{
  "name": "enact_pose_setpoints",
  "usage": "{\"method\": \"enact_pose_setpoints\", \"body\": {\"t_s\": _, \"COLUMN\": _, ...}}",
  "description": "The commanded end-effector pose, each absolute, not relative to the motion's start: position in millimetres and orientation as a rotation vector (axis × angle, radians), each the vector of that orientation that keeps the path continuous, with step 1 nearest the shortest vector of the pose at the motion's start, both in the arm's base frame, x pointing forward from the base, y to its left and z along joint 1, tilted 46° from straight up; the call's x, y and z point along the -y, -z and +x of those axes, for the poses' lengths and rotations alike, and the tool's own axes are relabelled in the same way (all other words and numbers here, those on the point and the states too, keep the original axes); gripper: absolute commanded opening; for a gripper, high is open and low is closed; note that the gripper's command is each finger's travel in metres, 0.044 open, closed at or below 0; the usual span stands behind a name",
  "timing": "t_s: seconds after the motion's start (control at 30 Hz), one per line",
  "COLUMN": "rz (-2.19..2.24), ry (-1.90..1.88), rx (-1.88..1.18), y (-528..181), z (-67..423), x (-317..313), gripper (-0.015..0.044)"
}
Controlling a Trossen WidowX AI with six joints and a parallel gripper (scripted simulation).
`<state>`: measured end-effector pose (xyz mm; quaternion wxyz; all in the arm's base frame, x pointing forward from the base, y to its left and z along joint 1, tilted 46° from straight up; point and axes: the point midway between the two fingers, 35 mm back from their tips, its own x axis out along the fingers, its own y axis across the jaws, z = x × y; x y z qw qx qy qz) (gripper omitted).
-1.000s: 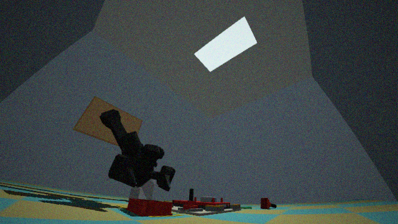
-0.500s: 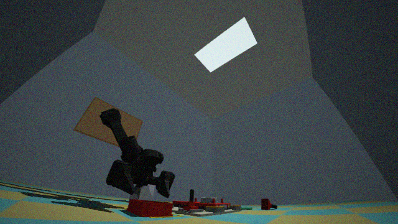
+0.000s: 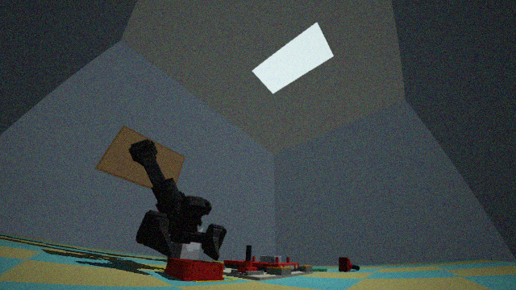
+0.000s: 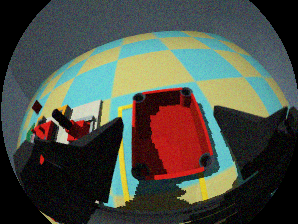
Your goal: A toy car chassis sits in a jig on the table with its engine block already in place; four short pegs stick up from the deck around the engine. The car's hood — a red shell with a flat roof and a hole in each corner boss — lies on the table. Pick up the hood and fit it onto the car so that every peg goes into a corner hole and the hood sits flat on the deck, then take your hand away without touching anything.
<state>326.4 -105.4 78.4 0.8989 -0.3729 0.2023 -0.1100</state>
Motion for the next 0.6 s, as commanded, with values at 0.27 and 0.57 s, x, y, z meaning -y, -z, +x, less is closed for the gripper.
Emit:
{"method": "enact_pose_setpoints", "body": {"t_s": 0.27, "rz": -0.778, "ry": 0.219, "rx": -0.422, "y": -72.1, "z": 327.3, "x": 109.0, "gripper": 0.0440}}
{"method": "enact_pose_setpoints", "body": {"t_s": 0.57, "rz": -0.778, "ry": 0.219, "rx": -0.423, "y": -69.0, "z": 327.5, "x": 112.1, "gripper": 0.0440}}
